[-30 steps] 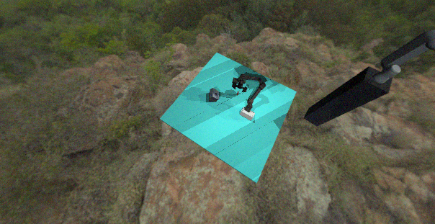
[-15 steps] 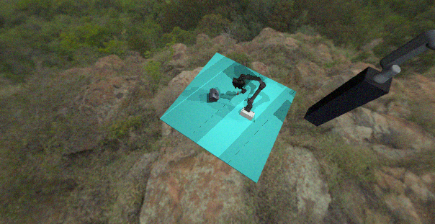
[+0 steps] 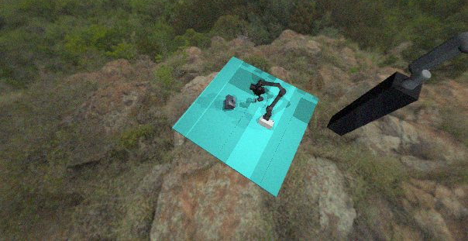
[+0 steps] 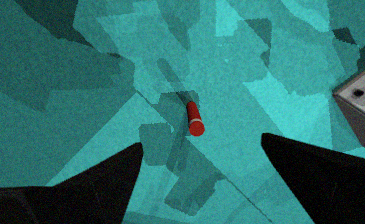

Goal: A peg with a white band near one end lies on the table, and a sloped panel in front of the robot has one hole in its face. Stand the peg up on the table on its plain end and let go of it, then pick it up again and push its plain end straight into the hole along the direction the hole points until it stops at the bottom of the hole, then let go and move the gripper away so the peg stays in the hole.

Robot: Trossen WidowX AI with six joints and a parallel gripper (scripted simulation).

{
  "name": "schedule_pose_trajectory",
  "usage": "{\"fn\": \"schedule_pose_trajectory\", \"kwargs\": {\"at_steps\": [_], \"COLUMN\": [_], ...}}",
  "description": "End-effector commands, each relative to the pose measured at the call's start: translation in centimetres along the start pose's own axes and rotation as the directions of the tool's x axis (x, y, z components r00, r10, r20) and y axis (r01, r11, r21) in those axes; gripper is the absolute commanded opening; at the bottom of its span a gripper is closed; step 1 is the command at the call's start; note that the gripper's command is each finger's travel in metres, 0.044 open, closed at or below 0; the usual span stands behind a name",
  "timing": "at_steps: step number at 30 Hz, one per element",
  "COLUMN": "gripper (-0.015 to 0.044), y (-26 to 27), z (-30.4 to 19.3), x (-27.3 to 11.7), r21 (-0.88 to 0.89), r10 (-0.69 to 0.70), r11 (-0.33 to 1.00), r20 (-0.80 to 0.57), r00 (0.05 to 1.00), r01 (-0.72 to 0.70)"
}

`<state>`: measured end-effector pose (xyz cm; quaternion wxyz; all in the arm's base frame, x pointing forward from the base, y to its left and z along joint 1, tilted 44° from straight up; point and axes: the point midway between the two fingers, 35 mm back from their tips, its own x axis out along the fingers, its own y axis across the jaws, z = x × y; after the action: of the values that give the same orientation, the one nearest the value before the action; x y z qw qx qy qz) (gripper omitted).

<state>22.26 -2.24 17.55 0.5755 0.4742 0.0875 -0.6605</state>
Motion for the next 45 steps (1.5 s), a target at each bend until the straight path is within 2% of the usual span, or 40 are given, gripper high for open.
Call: {"fn": "schedule_pose_trajectory", "kwargs": {"at_steps": [1,17,45], "gripper": [0.044,0.044,0.044], "y": [0.1,0.1,0.2], "z": [0.1,0.1,-0.1], "x": [0.0,0.3,3.9], "r21": [0.086,0.46,0.464], "r10": [0.006,0.006,0.005], "r11": [0.996,0.888,0.886], "r20": [0.0,0.0,-0.003], "r00": [1.0,1.0,1.0], "r01": [-0.006,-0.005,-0.003]}}
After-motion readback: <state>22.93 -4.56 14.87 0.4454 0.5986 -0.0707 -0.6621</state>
